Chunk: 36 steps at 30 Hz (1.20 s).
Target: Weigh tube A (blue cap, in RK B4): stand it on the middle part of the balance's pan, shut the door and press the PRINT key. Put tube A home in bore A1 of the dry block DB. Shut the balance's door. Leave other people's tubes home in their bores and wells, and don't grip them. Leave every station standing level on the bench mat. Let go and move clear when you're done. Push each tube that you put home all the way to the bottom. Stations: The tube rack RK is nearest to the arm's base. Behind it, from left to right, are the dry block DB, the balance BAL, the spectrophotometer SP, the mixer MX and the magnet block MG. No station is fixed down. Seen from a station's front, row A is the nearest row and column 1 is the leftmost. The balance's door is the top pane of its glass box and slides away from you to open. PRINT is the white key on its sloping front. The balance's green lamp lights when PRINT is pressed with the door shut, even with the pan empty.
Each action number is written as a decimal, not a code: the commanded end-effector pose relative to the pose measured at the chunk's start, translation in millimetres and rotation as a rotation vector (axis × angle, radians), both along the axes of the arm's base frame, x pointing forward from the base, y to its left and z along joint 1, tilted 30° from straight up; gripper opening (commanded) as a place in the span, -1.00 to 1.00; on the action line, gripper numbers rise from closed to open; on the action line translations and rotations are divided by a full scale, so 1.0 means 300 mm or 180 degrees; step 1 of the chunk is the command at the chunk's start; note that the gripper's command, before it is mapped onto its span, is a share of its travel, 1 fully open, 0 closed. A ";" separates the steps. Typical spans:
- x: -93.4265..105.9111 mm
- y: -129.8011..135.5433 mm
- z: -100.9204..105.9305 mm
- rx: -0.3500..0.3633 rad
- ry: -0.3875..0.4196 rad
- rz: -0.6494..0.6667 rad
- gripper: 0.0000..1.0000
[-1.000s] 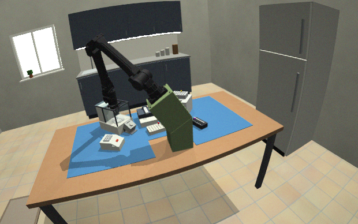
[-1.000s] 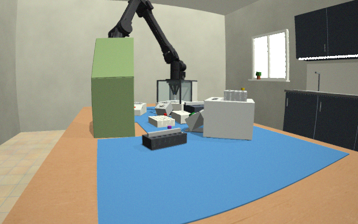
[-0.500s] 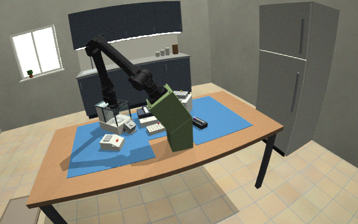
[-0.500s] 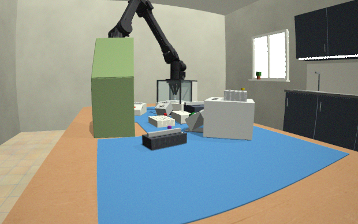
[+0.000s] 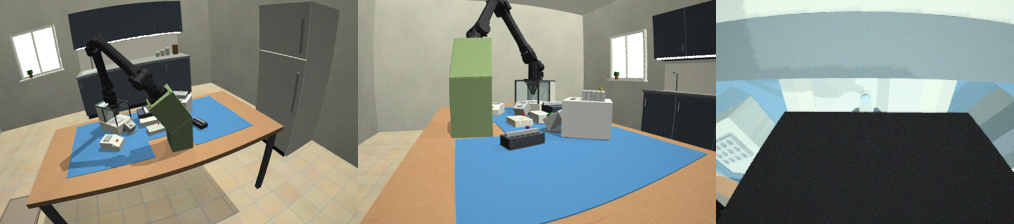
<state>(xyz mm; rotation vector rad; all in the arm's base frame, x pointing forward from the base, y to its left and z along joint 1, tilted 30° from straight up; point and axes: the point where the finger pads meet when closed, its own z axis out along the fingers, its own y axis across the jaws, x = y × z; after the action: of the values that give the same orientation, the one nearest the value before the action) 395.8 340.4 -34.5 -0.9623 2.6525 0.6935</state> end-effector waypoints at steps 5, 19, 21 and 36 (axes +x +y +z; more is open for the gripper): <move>0.011 0.005 -0.019 -0.0012 0.0013 -0.0017 -0.82; 0.013 0.026 -0.018 0.0006 -0.0013 0.0001 -0.82; 0.011 0.025 -0.019 0.0002 -0.0006 0.0002 -0.82; 0.011 0.025 -0.018 0.0002 -0.0007 0.0002 -0.82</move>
<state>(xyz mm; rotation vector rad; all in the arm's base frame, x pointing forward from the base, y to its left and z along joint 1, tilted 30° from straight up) 396.1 340.5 -35.4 -0.9610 2.6524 0.6935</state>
